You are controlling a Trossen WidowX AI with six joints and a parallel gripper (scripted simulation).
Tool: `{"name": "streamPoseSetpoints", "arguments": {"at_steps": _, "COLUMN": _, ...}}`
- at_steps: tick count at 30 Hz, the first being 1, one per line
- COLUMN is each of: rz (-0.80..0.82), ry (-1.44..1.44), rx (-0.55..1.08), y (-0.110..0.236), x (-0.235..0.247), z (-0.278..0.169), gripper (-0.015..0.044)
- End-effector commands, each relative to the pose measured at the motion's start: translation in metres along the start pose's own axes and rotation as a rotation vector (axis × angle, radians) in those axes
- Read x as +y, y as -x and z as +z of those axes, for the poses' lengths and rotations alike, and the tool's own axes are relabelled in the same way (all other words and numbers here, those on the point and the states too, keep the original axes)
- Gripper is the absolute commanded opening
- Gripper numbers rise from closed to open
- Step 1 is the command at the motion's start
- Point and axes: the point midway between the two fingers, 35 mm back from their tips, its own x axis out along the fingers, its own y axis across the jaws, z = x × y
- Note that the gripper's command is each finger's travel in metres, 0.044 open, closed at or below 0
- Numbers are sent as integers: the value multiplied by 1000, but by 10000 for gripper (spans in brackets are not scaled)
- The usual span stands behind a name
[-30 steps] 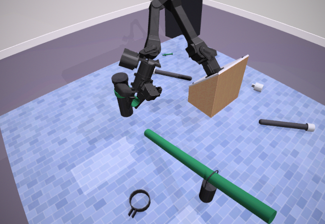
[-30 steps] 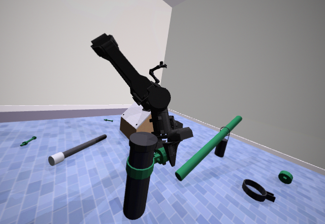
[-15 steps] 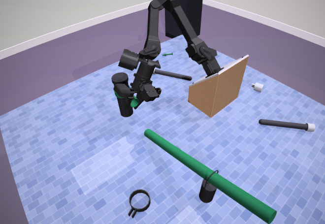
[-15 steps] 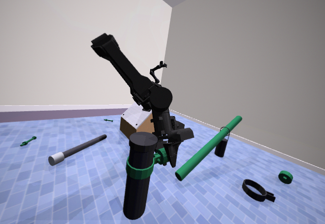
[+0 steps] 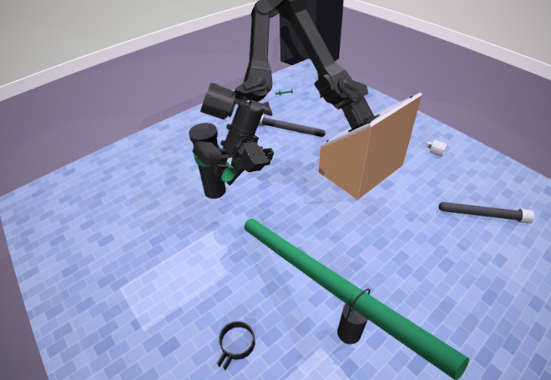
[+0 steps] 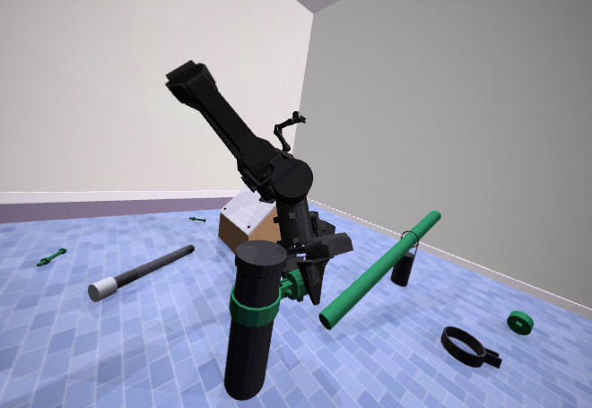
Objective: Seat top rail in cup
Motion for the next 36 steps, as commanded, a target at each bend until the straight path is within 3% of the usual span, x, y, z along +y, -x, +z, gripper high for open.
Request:
{"name": "streamPoseSetpoints", "arguments": {"at_steps": 1, "rz": 0, "ry": -1, "rx": 1, "y": 0, "x": 0, "z": 0, "gripper": 0}}
{"name": "streamPoseSetpoints", "arguments": {"at_steps": 18, "rz": 2, "ry": 0, "rx": -7, "y": 11, "x": -7, "z": 14, "gripper": 440}}
{"name": "streamPoseSetpoints", "arguments": {"at_steps": 33, "rz": 1, "ry": 5, "rx": -18, "y": 33, "x": -17, "z": 42, "gripper": 440}}
{"name": "streamPoseSetpoints", "arguments": {"at_steps": 36, "rz": 10, "ry": -149, "rx": -36, "y": 39, "x": -23, "z": 56, "gripper": 440}}
